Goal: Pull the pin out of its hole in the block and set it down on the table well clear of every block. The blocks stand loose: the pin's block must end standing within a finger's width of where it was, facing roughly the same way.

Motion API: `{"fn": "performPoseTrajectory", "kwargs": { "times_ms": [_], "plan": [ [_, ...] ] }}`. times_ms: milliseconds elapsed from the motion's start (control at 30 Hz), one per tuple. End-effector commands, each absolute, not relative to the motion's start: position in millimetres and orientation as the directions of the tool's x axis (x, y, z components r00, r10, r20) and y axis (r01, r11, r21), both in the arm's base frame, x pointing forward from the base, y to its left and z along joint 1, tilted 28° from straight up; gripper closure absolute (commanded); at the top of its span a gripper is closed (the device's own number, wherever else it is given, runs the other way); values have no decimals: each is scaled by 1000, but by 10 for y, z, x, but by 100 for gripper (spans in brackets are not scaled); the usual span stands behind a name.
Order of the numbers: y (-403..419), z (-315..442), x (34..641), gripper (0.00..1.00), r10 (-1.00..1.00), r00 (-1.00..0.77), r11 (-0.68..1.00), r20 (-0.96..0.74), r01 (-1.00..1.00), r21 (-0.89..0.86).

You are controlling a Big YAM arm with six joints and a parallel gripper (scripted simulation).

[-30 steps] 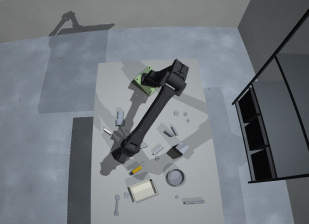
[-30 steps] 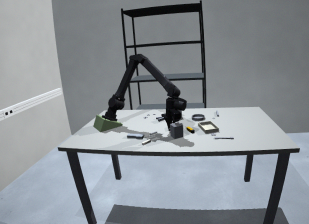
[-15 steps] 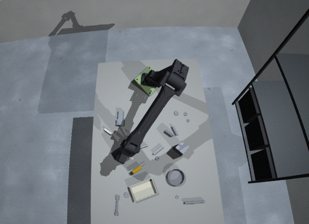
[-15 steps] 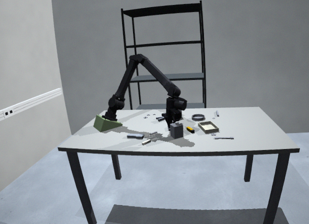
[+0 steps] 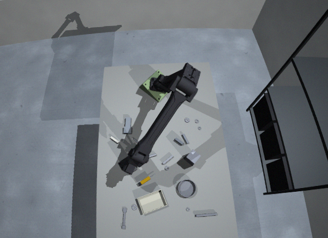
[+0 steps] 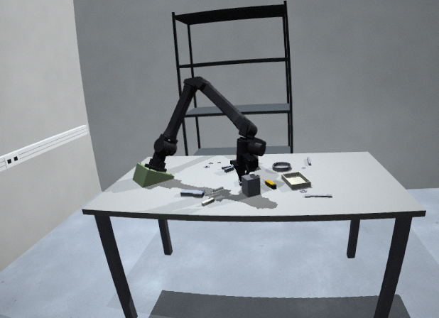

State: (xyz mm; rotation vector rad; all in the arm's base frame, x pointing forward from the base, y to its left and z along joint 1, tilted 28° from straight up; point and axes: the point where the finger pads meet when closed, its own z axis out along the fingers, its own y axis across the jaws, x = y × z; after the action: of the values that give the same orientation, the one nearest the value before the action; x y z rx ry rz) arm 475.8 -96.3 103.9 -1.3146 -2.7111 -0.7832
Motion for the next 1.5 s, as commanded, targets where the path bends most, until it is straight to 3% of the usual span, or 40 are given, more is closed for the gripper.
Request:
{"fn": "performPoseTrajectory", "kwargs": {
  "times_ms": [0, 1467],
  "plan": [
    [-1002, 1162, 4912, 100, 719, -661, 533, 216, 723, 441],
    [-1015, 1194, 4896, 100, 710, -664, 531, 234, 723, 441]
  ]
}}
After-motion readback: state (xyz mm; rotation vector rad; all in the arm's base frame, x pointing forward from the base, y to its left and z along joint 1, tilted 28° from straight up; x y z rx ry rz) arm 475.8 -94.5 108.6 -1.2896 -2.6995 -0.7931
